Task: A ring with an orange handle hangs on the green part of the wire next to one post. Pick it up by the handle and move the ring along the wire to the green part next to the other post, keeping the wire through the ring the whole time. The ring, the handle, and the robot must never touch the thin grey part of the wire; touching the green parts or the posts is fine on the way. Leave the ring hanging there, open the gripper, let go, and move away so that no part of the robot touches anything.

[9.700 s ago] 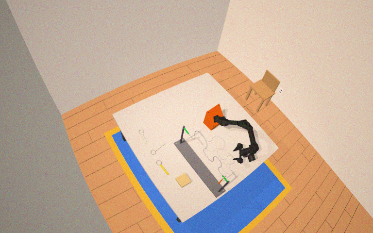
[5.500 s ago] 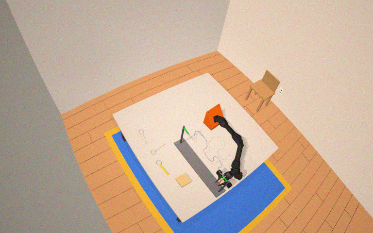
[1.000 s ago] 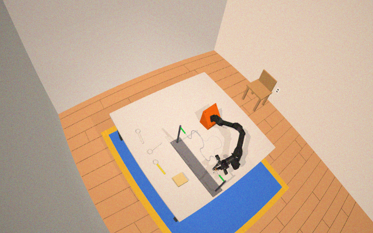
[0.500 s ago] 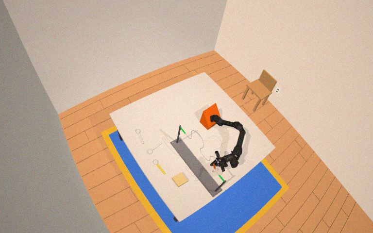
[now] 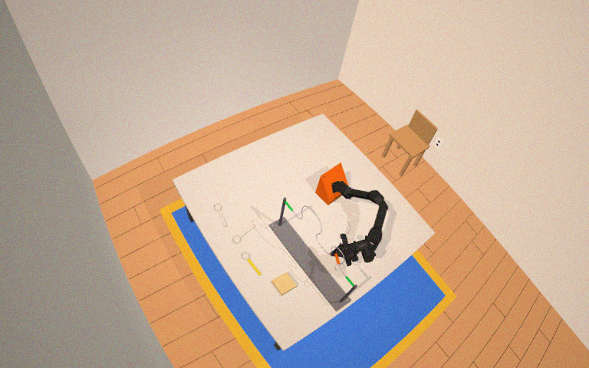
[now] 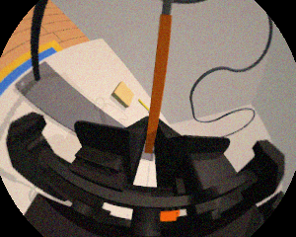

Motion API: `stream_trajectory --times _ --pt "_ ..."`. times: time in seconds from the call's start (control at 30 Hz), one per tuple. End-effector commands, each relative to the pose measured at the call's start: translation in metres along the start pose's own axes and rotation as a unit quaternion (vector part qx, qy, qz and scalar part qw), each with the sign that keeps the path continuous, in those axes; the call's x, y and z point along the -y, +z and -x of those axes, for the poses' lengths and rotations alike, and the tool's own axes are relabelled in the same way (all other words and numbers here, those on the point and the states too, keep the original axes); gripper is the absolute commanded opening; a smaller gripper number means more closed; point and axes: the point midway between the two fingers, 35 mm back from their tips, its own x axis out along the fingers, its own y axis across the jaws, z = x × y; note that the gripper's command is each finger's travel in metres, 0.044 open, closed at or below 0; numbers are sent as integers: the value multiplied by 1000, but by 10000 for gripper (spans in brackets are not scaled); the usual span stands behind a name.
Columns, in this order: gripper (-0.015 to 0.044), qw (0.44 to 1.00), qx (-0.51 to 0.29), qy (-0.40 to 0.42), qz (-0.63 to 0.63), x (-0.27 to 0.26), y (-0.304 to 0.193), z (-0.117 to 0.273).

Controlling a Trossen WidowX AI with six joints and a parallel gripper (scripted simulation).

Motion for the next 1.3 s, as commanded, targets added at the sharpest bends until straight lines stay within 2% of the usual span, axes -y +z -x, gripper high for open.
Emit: stream_trajectory --times 0.0,1.27 --pt "-150 999 0 -25 36 15 0 1" --pt "-150 953 -3 -148 265 86 23 14"
